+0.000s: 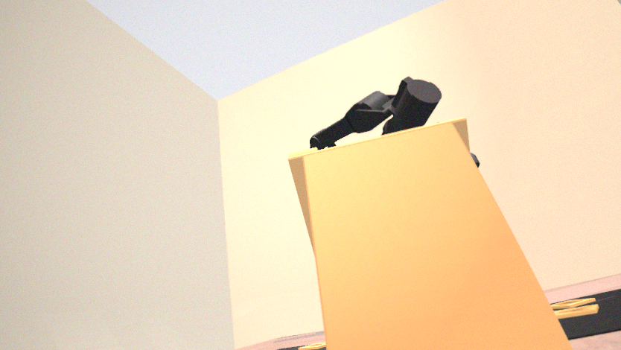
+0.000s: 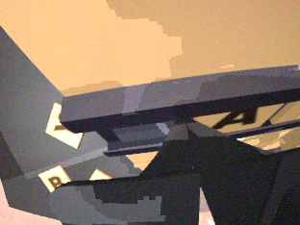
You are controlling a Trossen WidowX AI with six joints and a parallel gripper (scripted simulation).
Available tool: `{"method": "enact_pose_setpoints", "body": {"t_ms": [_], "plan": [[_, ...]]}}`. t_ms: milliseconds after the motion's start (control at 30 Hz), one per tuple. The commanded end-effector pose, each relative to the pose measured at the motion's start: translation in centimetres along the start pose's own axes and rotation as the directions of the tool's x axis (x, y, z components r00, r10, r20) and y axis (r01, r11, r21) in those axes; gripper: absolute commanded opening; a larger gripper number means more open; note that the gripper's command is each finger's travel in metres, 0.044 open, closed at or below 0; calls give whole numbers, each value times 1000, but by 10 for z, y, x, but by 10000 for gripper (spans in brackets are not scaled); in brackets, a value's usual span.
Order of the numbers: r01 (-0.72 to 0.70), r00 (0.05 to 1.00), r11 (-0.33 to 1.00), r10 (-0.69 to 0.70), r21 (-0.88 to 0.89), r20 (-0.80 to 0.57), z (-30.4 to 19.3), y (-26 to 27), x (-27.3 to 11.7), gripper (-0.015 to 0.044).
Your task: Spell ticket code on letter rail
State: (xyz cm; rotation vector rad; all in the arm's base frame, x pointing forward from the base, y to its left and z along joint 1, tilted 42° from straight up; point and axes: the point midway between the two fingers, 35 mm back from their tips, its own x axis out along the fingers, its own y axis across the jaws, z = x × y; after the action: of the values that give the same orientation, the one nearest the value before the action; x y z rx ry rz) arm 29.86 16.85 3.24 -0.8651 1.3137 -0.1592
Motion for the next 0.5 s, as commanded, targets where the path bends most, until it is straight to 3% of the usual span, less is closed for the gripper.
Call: {"method": "enact_pose_setpoints", "body": {"t_ms": [0,467], "plan": [[6,1000,1000,-6,-8,-3,1,1,3,0],[6,1000,1000,-6,-8,-3,0,-4,0,0]]}}
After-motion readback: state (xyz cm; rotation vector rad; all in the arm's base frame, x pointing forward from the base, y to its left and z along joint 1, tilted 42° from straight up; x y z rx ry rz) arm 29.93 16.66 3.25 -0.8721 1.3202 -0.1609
